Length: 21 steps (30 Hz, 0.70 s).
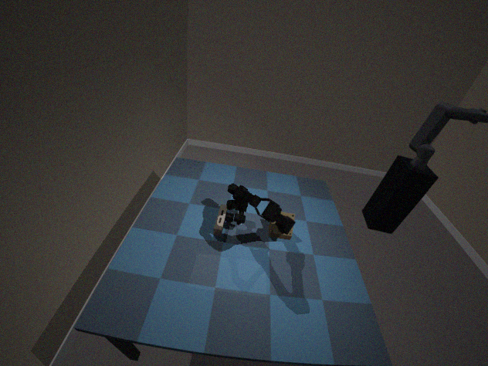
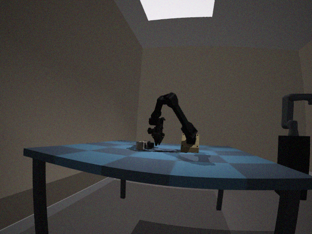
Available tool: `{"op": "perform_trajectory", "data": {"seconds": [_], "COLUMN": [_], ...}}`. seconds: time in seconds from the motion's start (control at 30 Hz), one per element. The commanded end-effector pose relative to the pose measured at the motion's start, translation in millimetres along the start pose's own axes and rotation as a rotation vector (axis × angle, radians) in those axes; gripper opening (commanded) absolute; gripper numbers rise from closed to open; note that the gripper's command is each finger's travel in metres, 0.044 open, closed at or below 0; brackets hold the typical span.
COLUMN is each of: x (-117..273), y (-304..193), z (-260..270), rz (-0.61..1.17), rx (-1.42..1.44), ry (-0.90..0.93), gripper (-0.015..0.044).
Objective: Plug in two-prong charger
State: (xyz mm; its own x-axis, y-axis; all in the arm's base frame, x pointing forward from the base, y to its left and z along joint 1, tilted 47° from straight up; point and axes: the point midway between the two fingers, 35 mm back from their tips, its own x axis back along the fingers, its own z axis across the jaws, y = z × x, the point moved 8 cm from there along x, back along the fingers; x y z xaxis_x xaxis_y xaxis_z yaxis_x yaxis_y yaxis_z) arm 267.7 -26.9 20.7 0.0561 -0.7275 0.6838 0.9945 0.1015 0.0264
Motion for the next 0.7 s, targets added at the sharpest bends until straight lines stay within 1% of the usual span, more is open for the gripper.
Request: {"op": "perform_trajectory", "data": {"seconds": [0.0, 0.07, 0.13, 0.67], "x": [30, 46, 56, 57], "y": [-8, -15, -20, -21], "z": [-2, -3, -3, -3], "rz": [-0.237, -0.386, -0.479, -0.491], "rx": [-0.010, -0.009, -0.005, -0.005], "ry": [-0.006, -0.003, 0.001, 0.001], "gripper": [0.0440, 0.0440, 0.0440, 0.0440]}}
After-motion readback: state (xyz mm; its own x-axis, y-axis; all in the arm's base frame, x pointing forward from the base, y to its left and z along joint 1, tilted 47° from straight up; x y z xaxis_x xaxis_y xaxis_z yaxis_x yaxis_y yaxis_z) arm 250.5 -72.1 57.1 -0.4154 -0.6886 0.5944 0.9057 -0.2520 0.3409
